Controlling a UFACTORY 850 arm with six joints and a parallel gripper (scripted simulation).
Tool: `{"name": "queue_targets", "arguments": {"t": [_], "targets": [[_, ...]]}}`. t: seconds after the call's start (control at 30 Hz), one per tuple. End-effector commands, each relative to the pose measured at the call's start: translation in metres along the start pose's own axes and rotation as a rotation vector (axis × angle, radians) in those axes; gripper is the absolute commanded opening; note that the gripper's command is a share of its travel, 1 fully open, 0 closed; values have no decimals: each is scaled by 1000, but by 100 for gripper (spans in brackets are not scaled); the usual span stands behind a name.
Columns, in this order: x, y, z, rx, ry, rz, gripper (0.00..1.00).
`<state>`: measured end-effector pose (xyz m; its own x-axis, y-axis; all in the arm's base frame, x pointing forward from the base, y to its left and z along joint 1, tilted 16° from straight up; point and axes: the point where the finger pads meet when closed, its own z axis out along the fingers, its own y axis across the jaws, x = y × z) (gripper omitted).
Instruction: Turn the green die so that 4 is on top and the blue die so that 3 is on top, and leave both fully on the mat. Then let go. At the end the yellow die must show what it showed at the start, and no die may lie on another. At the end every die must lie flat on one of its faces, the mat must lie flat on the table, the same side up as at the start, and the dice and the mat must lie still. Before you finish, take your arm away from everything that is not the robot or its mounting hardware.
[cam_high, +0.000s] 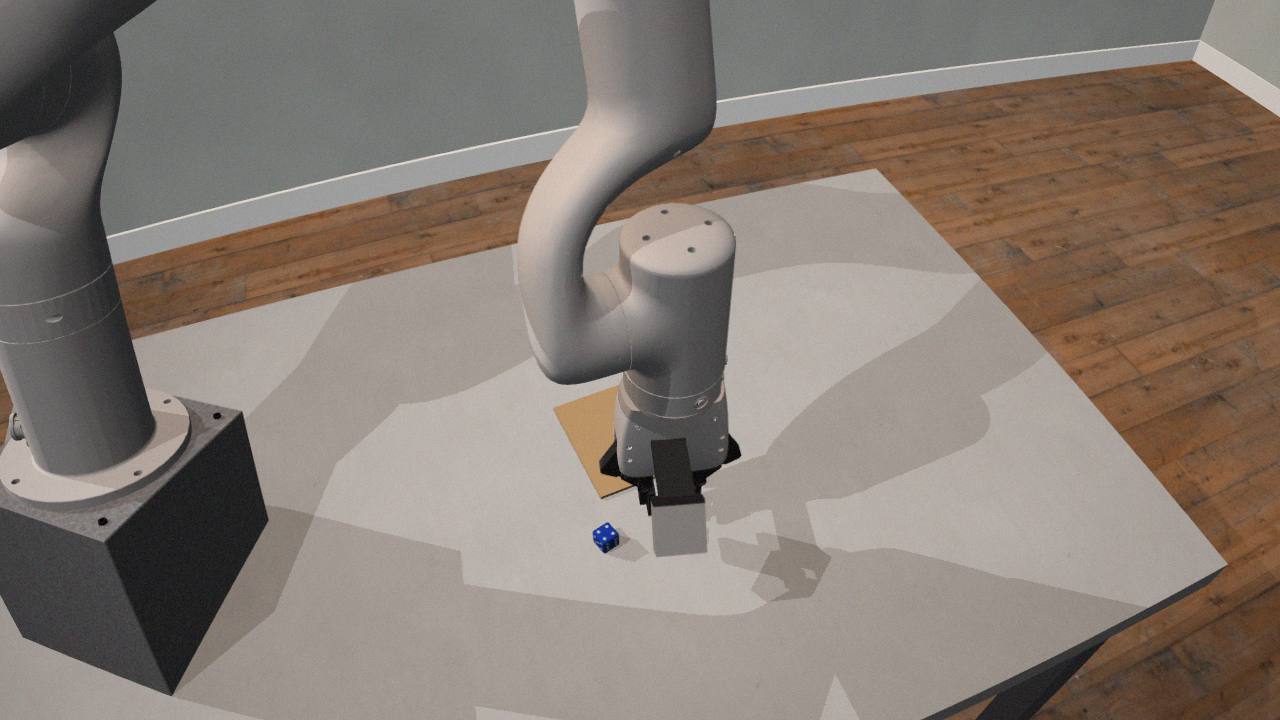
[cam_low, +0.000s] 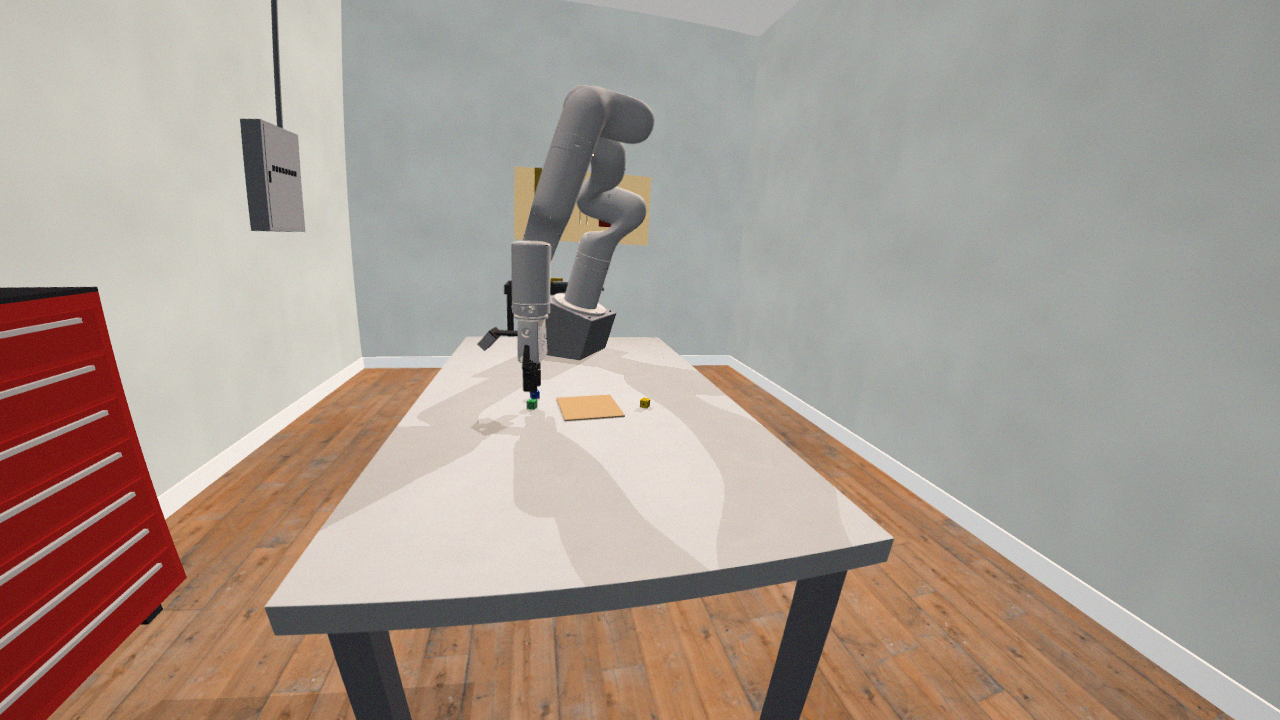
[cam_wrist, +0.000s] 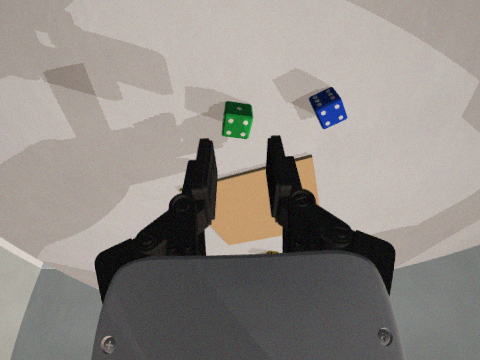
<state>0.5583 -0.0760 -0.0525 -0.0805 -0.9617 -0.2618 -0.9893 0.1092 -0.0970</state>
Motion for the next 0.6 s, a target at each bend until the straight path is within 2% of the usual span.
{"name": "queue_targets", "arguments": {"t": [0.0,0.57], "targets": [[0,-1,6,2,0,0,36],[0,-1,21,2,0,0,36]]}}
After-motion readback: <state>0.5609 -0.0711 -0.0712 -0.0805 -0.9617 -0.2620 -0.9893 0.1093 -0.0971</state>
